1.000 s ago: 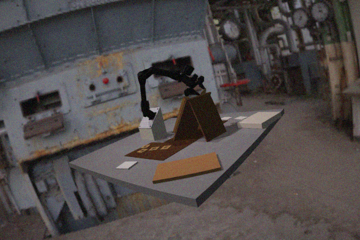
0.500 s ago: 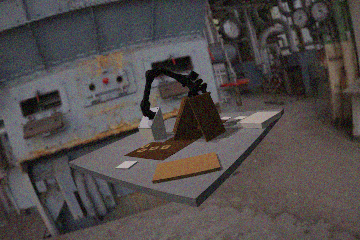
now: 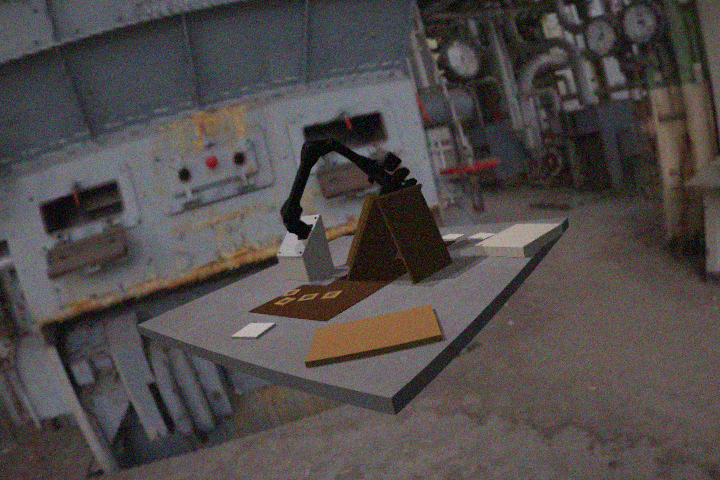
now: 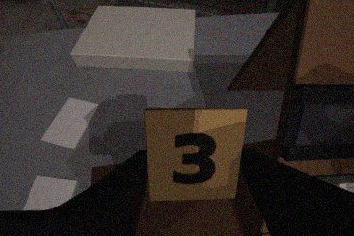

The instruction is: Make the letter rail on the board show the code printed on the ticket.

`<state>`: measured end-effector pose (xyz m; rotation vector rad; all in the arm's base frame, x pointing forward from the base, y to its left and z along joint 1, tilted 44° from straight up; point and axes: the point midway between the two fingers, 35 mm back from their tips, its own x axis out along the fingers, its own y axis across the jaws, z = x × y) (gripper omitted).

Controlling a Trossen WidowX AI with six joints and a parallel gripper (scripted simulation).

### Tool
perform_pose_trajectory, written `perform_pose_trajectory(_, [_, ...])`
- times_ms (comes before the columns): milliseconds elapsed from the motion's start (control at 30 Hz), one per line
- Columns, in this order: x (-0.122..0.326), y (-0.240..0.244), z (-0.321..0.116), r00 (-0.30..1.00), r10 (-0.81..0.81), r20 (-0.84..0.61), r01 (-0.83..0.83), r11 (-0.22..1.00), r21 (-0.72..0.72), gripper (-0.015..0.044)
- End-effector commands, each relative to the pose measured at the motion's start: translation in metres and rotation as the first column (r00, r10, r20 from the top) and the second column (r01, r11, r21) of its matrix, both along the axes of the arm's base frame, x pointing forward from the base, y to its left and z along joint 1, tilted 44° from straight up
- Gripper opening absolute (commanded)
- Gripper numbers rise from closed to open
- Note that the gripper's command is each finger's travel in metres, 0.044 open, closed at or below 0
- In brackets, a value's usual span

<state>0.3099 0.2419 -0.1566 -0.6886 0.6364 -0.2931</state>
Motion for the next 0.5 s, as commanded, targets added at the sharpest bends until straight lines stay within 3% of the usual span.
perform_pose_trajectory(0, [0.009,-0.004,-0.007,1.0,0.006,0.001,-0.006,1.0,-0.01,0.0])
perform_pose_trajectory(467, [0.038,-0.022,-0.022,1.0,0.006,0.006,-0.006,1.0,-0.013,0.0])
